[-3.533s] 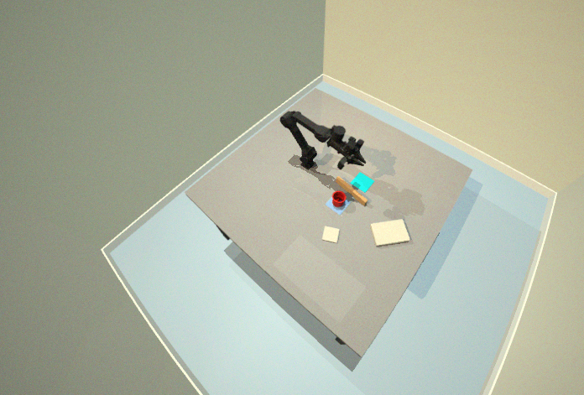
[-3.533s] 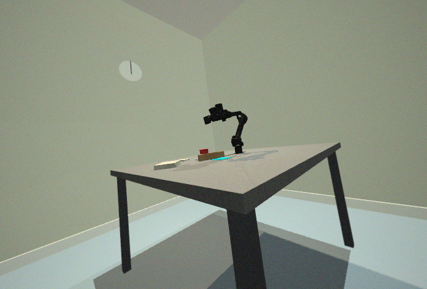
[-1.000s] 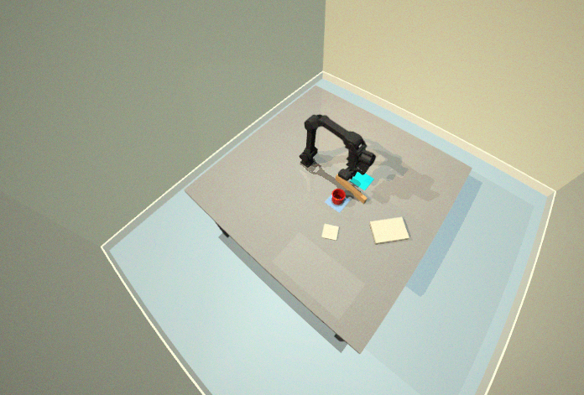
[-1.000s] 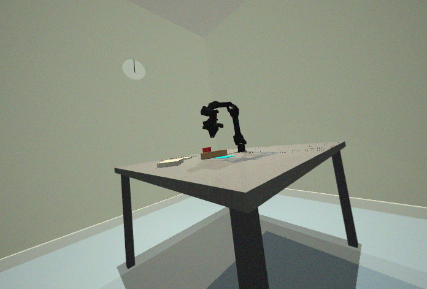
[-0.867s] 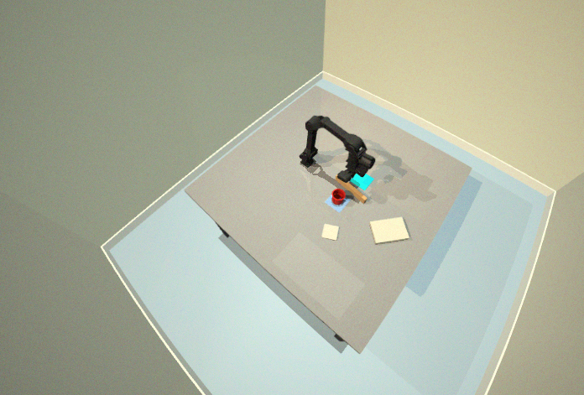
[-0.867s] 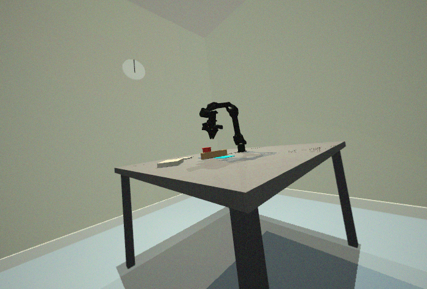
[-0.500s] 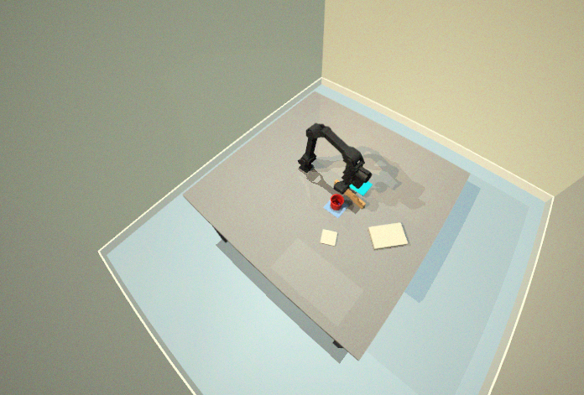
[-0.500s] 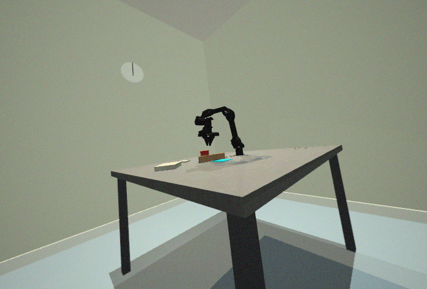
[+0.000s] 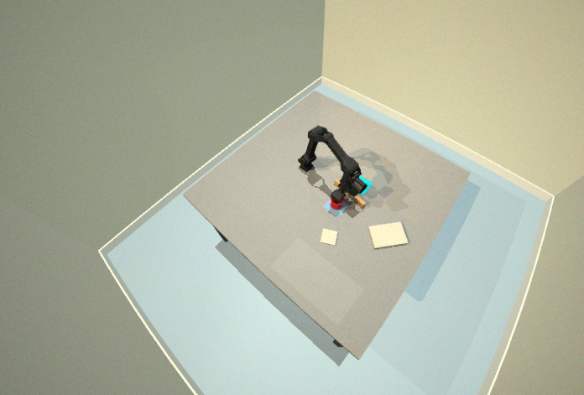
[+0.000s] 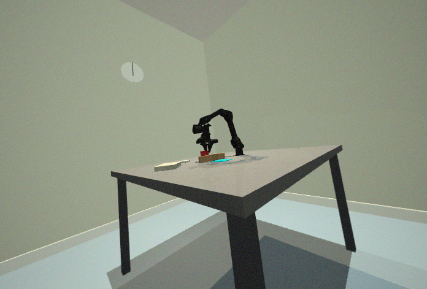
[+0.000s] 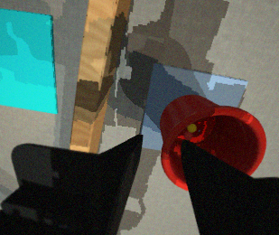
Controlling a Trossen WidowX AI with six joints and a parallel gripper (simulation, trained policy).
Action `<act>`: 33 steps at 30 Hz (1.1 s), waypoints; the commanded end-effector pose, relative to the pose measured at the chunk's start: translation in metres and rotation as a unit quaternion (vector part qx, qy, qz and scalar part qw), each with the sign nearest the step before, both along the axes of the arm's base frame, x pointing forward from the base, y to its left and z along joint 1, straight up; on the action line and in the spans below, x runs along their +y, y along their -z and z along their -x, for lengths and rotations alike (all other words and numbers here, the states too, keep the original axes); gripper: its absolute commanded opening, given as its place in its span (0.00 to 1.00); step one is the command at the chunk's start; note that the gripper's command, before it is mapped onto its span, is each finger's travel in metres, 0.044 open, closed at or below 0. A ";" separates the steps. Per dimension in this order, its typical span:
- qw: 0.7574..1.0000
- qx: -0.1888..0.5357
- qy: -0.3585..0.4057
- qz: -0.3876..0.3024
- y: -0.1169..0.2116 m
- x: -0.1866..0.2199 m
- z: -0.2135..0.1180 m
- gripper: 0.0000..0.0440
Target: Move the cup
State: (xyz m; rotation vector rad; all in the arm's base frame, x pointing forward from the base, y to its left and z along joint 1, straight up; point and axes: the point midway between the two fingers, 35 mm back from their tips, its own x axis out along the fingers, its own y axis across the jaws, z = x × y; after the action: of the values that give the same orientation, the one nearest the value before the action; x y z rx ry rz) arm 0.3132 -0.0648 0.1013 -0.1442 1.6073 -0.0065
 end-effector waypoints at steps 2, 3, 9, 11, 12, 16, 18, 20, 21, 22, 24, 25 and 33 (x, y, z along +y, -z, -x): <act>1.000 0.017 -0.020 -0.004 0.022 -0.005 0.003 0.37; 0.999 0.019 -0.025 -0.006 0.027 -0.006 0.004 0.37; 0.997 0.028 -0.064 -0.015 0.048 -0.009 0.005 0.23; 0.996 0.032 -0.080 -0.016 0.052 -0.010 0.007 0.11; 0.995 0.034 -0.087 -0.018 0.054 -0.011 0.007 0.05; 0.993 0.034 -0.113 -0.020 0.052 -0.012 0.006 0.00; 0.991 0.032 -0.125 -0.021 0.049 -0.012 0.005 0.00; 0.990 0.030 -0.137 -0.022 0.046 -0.013 0.004 0.00; 0.989 0.029 -0.142 -0.023 0.045 -0.013 0.003 0.00; 0.988 0.028 -0.147 -0.023 0.043 -0.013 0.002 0.00; 0.987 0.026 -0.158 -0.023 0.039 -0.012 0.000 0.00; 0.986 0.025 -0.163 -0.023 0.036 -0.012 0.000 0.00; 0.981 0.012 -0.191 -0.021 0.017 -0.006 -0.010 0.00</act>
State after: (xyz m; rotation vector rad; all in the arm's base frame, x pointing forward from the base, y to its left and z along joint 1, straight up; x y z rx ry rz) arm 0.3189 -0.0737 0.0755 -0.3992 1.6002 0.3103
